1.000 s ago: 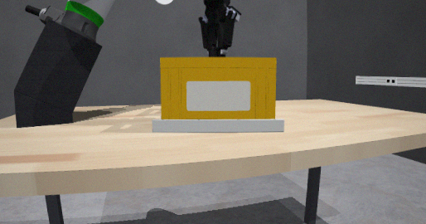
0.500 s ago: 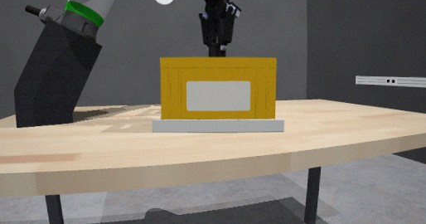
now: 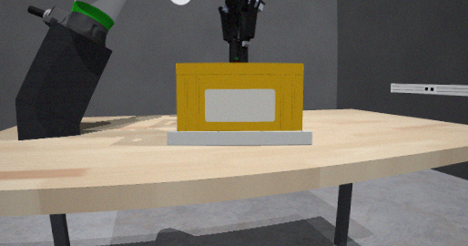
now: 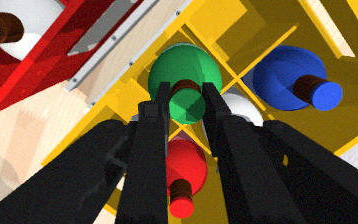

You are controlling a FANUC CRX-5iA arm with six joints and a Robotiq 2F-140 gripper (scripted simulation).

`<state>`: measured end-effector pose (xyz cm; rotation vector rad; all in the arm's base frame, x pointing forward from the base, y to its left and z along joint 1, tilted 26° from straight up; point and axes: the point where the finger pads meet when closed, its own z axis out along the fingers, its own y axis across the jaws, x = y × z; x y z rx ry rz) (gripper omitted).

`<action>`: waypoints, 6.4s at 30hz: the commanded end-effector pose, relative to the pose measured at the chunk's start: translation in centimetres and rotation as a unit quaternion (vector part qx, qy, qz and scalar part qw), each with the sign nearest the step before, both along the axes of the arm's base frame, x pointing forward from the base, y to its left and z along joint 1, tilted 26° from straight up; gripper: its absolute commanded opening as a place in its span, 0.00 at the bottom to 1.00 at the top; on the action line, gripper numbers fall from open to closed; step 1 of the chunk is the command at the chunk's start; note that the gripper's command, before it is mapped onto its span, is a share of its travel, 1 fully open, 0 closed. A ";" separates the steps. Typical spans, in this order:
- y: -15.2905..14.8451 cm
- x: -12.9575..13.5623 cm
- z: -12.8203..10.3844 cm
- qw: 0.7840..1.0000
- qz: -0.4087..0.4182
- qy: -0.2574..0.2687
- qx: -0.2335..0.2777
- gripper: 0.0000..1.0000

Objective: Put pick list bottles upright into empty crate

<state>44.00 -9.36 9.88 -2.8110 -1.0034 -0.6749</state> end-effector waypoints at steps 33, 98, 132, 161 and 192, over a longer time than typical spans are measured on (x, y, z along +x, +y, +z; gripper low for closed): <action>-1.2 -1.9 4.7 1.000 0.000 -0.001 0.000 0.10; -3.2 -5.5 13.2 1.000 0.000 -0.001 -0.001 0.10; 1.5 -4.9 14.6 1.000 0.000 -0.001 0.000 0.10; 6.7 -4.3 16.1 1.000 0.000 -0.001 0.000 0.10; 11.2 -3.8 17.4 1.000 0.000 -0.001 0.000 0.10</action>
